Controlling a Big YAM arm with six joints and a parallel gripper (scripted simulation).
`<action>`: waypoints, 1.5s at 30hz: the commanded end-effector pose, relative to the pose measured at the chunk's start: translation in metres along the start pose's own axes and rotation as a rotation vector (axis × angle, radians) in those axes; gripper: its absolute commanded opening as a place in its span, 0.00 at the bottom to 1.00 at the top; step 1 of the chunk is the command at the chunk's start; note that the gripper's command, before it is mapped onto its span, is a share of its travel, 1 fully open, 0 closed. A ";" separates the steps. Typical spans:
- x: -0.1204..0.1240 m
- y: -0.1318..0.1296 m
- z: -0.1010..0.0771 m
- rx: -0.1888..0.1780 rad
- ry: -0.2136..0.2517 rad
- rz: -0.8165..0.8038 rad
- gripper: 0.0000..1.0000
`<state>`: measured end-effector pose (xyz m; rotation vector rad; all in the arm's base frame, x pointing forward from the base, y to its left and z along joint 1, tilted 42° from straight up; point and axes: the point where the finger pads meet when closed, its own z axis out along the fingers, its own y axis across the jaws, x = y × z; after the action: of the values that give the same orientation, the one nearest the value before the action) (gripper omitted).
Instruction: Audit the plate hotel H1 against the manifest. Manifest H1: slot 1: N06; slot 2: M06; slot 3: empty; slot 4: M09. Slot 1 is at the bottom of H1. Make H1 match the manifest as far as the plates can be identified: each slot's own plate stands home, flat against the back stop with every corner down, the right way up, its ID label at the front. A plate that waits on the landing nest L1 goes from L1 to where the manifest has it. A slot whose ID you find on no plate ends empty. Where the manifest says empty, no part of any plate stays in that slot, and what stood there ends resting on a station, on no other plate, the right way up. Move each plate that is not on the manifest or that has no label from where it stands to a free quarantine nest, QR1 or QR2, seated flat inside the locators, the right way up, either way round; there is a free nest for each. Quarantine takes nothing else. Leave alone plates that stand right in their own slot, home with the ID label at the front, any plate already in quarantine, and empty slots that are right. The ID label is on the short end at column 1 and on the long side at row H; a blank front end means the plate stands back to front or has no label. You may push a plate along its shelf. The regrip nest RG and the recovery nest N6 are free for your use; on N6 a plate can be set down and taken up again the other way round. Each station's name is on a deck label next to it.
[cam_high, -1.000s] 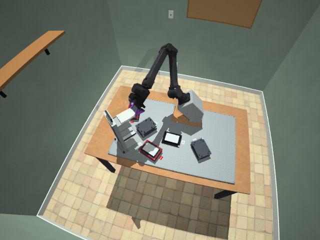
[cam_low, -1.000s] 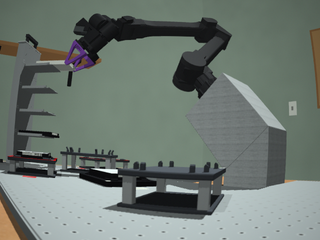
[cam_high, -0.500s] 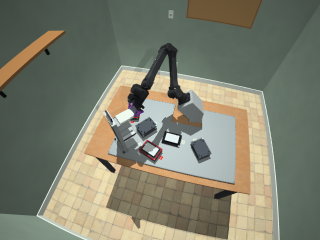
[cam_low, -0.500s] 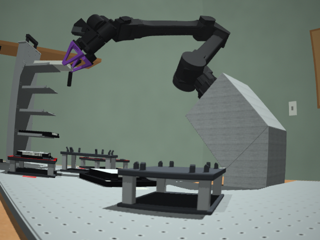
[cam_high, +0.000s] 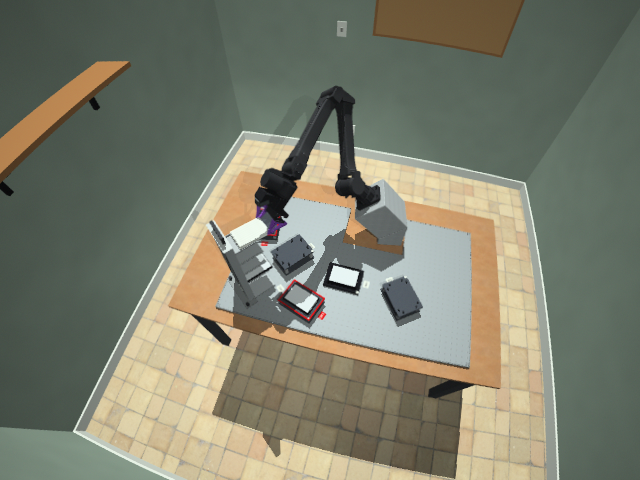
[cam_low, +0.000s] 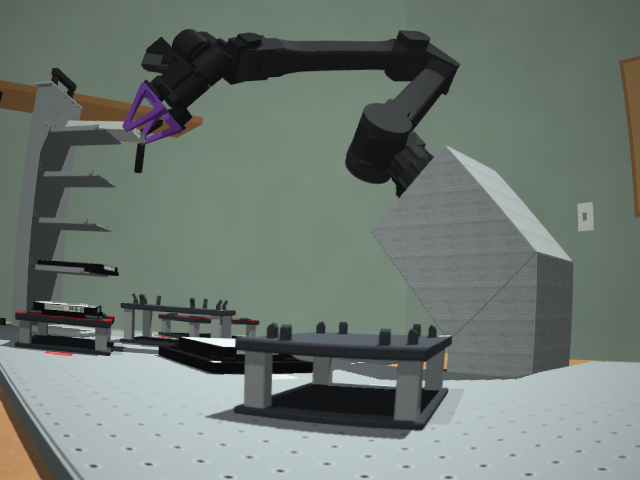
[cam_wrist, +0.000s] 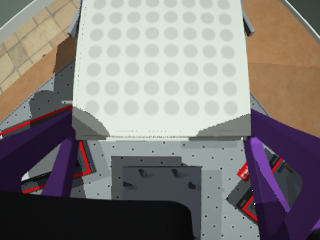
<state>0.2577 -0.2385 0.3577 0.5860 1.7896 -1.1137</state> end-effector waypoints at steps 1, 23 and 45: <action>-0.019 -0.008 -0.002 0.011 -0.030 0.023 0.86; -0.022 -0.012 0.003 0.023 -0.034 0.026 1.00; -0.018 -0.008 -0.001 0.011 -0.030 0.023 1.00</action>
<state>0.2576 -0.2391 0.3575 0.5876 1.7888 -1.1143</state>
